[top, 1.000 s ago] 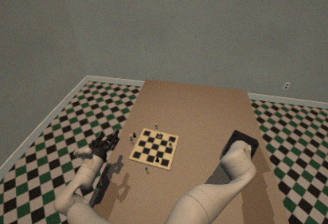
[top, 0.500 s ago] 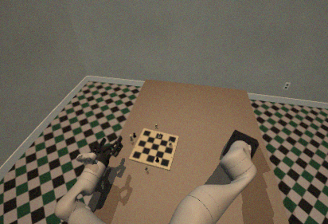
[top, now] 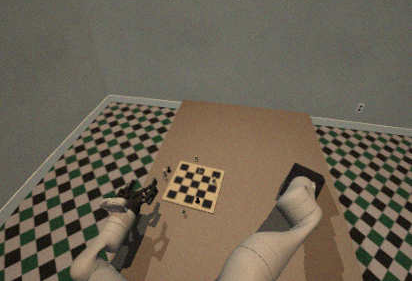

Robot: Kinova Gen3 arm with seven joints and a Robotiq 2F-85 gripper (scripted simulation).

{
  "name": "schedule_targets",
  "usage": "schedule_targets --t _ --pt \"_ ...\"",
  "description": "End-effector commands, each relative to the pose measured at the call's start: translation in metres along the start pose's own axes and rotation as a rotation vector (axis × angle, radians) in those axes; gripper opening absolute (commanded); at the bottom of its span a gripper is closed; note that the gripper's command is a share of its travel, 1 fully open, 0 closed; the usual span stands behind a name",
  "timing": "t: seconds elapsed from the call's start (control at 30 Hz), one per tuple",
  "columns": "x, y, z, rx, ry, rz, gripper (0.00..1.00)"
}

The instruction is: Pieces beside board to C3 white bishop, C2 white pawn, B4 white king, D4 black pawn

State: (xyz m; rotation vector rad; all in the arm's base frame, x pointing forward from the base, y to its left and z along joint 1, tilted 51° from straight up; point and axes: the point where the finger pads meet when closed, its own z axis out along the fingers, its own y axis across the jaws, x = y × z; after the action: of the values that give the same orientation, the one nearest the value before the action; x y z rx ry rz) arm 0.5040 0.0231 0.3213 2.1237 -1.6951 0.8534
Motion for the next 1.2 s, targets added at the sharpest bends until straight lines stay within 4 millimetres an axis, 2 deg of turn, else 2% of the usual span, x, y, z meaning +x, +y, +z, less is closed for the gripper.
schedule_targets --t 0.0,0.1,0.13,0.37,0.4,0.67,0.7,0.93,0.97,1.17 --pt "0.0 0.0 -0.004 0.008 -0.004 0.001 1.0" --pt "0.0 0.0 -0.004 0.008 -0.004 0.001 1.0" --pt "-0.012 0.004 -0.011 0.018 -0.037 0.033 1.0" --pt "-0.012 0.004 -0.011 0.018 -0.037 0.033 1.0" --pt "-0.023 0.008 -0.018 0.027 -0.069 0.063 1.0" --pt "-0.023 0.008 -0.018 0.027 -0.069 0.063 1.0" --pt "-0.034 0.012 -0.024 0.035 -0.1 0.092 1.0" --pt "-0.034 0.012 -0.024 0.035 -0.1 0.092 1.0" --pt "-0.044 0.015 -0.031 0.041 -0.131 0.119 1.0" --pt "-0.044 0.015 -0.031 0.041 -0.131 0.119 1.0"
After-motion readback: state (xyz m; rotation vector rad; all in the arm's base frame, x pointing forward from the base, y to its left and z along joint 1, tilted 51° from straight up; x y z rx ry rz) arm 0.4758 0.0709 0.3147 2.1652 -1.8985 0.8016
